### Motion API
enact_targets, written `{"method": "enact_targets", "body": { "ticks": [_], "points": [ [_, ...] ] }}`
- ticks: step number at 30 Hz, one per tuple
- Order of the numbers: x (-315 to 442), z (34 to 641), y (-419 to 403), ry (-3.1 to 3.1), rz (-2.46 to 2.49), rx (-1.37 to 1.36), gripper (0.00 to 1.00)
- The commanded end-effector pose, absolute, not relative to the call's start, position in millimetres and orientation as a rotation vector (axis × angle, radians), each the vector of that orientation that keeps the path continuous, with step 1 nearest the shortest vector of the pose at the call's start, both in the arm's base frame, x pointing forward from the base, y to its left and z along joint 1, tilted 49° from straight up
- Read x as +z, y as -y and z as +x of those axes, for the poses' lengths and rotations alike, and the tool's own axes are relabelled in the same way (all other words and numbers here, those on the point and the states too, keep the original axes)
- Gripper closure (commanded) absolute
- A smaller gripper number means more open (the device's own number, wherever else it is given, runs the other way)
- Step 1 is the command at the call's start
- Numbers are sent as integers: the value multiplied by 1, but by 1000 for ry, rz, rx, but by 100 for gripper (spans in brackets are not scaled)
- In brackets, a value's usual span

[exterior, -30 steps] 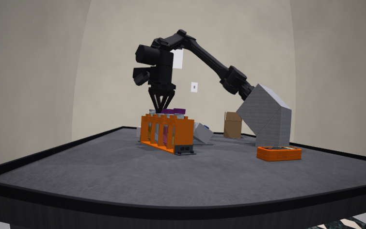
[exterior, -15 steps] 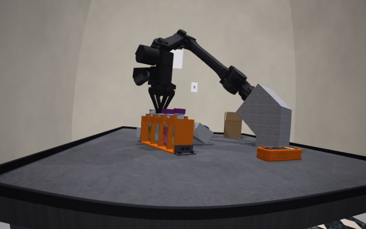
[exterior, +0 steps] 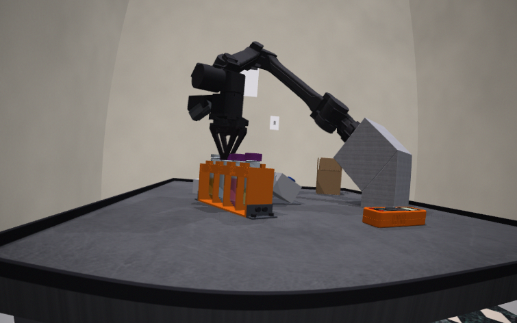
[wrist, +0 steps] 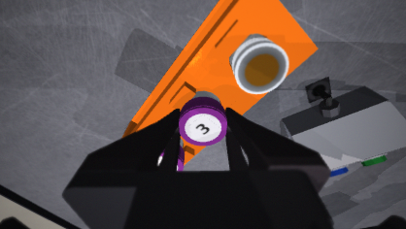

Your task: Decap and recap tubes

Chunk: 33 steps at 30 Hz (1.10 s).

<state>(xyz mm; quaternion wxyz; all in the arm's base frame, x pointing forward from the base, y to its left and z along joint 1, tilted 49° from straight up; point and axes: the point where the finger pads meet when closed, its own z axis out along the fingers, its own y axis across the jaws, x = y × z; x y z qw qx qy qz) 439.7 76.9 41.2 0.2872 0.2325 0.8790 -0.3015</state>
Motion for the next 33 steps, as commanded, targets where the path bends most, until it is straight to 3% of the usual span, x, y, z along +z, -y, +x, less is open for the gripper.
{"method": "enact_targets", "body": {
  "ticks": [1, 33],
  "points": [
    [40, 449, -92, -2289, 738, -714, 51],
    [76, 430, -116, -2291, 739, -726, 51]
  ]
}}
